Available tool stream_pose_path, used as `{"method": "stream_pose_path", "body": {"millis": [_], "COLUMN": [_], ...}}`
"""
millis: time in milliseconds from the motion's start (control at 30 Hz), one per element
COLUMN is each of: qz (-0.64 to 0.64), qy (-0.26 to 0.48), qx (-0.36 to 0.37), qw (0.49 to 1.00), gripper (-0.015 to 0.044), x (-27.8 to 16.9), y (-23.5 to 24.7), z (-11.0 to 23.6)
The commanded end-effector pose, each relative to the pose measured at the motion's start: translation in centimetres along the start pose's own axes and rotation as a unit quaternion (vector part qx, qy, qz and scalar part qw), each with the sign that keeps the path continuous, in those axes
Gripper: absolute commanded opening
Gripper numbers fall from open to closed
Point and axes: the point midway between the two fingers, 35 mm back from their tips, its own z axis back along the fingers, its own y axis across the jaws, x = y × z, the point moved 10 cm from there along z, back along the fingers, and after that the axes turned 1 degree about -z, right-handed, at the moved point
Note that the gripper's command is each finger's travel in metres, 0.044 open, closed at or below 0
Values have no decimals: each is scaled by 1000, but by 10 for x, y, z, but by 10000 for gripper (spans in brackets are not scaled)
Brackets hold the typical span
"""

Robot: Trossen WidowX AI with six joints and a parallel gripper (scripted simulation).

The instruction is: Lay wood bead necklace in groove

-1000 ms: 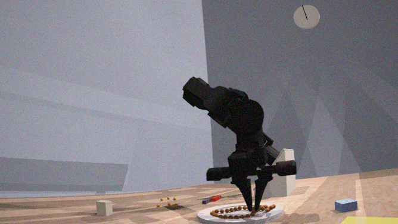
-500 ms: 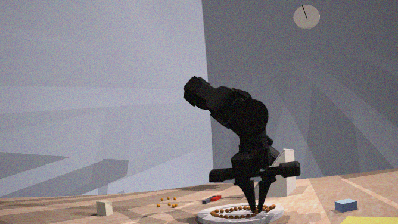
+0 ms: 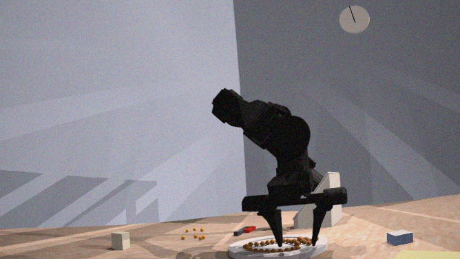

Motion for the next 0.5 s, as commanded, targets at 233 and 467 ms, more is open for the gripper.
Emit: {"method": "stream_pose_path", "body": {"millis": [233, 467], "qz": [3, 3], "qy": [3, 3], "qx": [0, 0], "qw": [1000, 1000], "gripper": [440, 440], "x": [-1, -1], "y": [0, 0], "z": [5, 5]}}
